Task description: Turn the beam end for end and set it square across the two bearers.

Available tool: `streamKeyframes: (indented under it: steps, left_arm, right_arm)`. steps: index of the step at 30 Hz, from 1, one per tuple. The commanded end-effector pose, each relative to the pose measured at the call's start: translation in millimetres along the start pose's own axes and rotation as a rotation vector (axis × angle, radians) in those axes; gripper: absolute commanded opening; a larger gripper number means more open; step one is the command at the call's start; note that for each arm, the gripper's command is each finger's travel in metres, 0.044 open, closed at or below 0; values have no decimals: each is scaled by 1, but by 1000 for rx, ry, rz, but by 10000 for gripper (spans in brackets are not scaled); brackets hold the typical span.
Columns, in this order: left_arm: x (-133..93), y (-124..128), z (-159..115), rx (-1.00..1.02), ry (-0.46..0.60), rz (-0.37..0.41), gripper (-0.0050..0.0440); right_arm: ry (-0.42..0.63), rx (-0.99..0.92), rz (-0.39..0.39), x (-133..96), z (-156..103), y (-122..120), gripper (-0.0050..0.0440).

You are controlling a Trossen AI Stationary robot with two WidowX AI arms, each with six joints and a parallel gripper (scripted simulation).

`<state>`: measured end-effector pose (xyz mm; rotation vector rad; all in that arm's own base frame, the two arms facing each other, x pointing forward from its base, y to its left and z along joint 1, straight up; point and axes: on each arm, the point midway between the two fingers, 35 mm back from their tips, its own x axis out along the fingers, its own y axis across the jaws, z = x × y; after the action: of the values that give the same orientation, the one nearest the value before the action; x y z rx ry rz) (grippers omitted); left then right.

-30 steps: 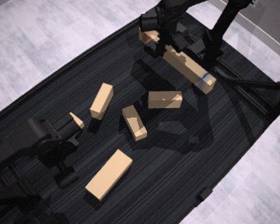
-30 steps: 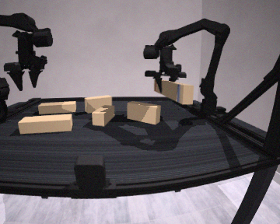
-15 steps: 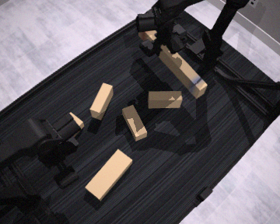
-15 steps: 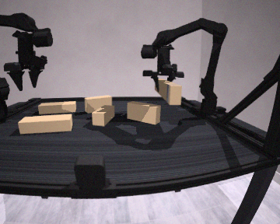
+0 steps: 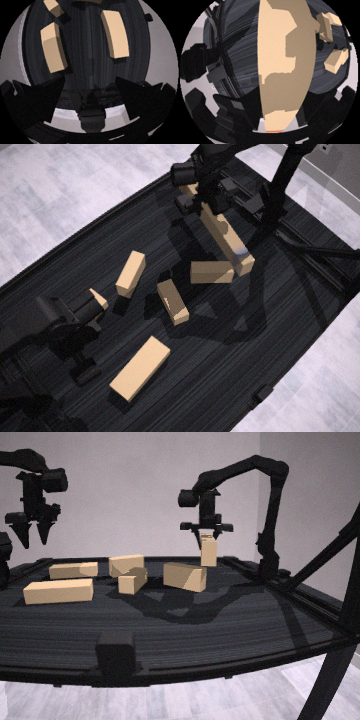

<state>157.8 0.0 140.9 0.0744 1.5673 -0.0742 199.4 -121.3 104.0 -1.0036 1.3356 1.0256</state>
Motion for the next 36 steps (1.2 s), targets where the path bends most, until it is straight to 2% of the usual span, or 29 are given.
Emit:
streamKeyframes:
  steps: [1, 36]
  left_arm:
    - [0, 0, 0, 3, 2, 0, 440]
    - [0, 0, 0, 3, 2, 0, 440]
  right_arm:
    - [-3, 48, -18, -4, -1, -9, 0]
    - [-6, 394, -18, -5, -5, -39, 0]
